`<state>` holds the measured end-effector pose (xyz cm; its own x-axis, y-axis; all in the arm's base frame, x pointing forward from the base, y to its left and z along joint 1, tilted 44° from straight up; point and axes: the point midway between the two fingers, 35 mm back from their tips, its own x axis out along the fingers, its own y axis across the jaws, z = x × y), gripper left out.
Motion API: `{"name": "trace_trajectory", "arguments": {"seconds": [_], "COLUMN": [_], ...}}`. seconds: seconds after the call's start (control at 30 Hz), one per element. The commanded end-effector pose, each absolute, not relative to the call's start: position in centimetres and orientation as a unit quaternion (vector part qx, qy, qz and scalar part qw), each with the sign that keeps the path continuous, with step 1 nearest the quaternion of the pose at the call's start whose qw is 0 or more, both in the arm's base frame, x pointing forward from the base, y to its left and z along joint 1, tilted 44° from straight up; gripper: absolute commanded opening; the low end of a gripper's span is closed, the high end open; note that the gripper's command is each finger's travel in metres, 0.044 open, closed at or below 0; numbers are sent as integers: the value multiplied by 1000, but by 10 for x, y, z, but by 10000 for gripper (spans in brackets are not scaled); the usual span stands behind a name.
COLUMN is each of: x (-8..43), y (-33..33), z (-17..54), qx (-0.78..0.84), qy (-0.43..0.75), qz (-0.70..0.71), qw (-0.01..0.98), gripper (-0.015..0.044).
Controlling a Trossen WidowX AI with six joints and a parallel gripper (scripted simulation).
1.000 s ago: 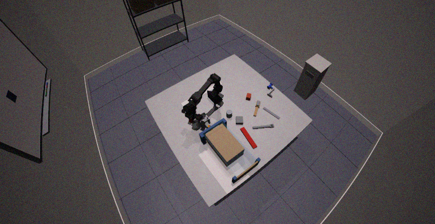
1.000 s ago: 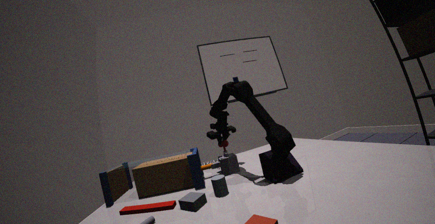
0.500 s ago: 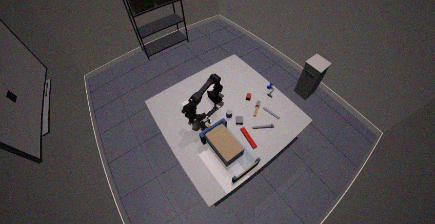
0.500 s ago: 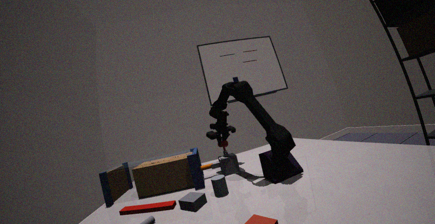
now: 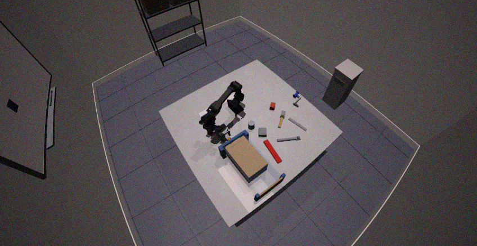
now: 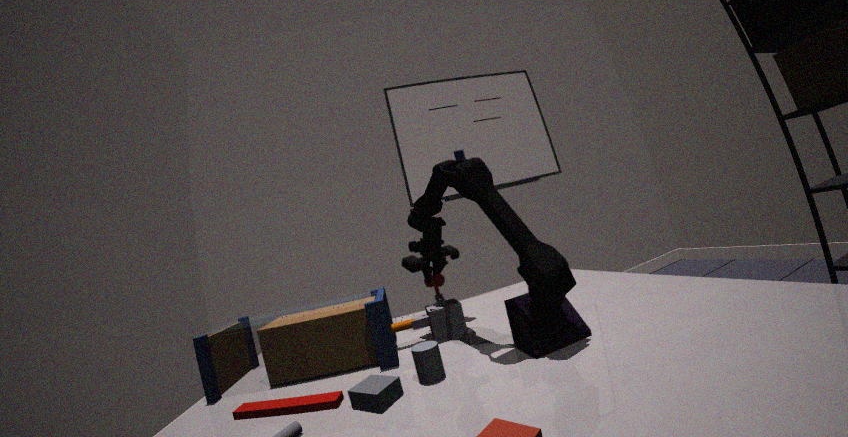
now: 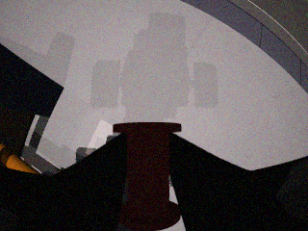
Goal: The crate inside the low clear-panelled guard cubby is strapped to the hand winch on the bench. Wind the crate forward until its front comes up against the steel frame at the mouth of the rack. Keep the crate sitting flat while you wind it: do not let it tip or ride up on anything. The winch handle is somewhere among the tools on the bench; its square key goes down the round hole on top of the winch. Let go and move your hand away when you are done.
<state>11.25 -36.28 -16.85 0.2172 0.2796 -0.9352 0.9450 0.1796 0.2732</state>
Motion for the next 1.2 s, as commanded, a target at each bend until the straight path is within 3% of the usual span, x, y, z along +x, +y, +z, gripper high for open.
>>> {"name": "trace_trajectory", "arguments": {"seconds": [0.0,1.17], "x": [143,145], "y": [-354,-354], "z": [-171,-171], "qx": [563,563], "qy": [543,542], "qz": [-278,-277], "qw": [558,559], "gripper": [0,0]}}
